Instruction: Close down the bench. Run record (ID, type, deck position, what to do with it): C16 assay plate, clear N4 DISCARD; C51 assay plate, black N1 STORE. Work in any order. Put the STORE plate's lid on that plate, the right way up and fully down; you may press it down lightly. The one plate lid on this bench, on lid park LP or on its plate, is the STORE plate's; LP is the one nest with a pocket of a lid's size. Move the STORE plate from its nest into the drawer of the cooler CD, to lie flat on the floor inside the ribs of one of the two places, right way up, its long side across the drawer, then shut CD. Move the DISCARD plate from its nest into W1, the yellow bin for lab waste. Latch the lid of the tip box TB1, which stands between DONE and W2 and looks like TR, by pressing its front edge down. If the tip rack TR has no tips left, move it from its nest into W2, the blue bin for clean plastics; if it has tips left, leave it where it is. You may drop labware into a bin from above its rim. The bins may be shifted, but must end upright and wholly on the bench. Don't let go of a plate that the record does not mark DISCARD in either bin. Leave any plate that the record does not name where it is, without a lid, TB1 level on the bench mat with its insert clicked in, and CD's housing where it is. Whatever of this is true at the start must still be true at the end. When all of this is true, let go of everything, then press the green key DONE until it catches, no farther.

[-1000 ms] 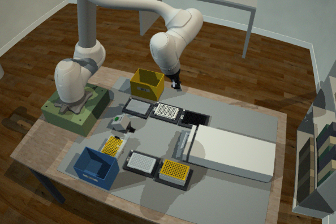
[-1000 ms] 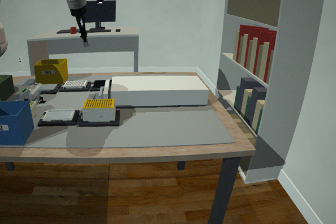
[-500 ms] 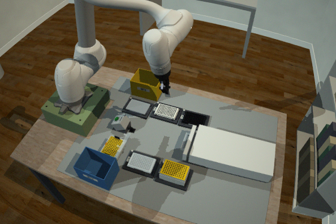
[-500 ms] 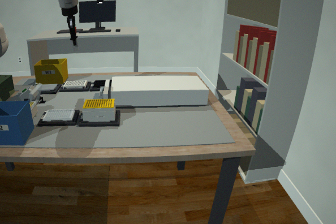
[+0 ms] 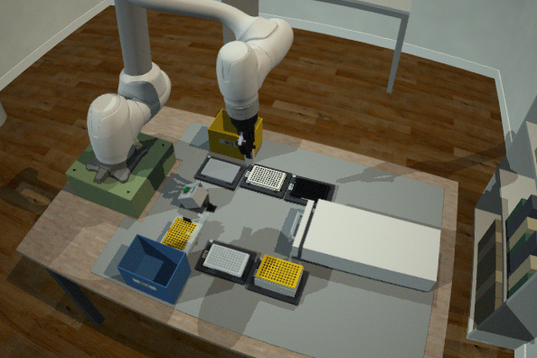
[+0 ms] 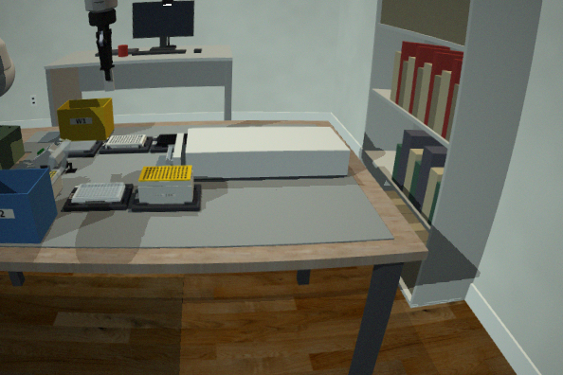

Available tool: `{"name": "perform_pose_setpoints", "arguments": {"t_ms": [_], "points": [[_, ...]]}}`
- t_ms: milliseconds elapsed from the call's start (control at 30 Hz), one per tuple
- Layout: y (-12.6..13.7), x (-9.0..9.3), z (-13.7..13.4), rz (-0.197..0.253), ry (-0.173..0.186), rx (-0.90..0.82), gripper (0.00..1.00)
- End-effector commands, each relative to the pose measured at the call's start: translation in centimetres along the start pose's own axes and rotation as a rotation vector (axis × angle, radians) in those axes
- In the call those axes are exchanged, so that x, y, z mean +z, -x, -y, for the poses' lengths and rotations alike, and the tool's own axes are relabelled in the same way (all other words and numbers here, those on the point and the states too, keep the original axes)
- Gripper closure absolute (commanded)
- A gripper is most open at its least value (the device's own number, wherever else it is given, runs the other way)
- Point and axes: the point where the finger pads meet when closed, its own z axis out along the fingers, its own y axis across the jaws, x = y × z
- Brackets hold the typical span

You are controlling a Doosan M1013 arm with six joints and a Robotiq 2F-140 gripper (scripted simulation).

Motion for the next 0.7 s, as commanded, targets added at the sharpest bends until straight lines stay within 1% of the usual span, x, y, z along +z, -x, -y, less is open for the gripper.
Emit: {"name": "perform_pose_setpoints", "arguments": {"t_ms": [0, 33, 133, 200, 267, 300, 467, 667], "points": [[1.2, -0.3, -1.3, 0.014, 0.053, 0.041, 1.00], [1.5, -0.3, -1.6, 0.018, 0.067, 0.052, 1.00], [2.5, -0.6, -2.7, 0.018, 0.067, 0.052, 1.00], [2.5, -0.6, -2.7, 0.018, 0.067, 0.052, 1.00], [3.0, -0.7, -3.3, 0.027, 0.120, 0.092, 1.00], [3.3, -0.8, -3.6, 0.030, 0.135, 0.103, 1.00], [4.6, -1.2, -5.1, 0.030, 0.135, 0.103, 1.00], [4.6, -1.2, -5.1, 0.030, 0.135, 0.103, 1.00]]}}
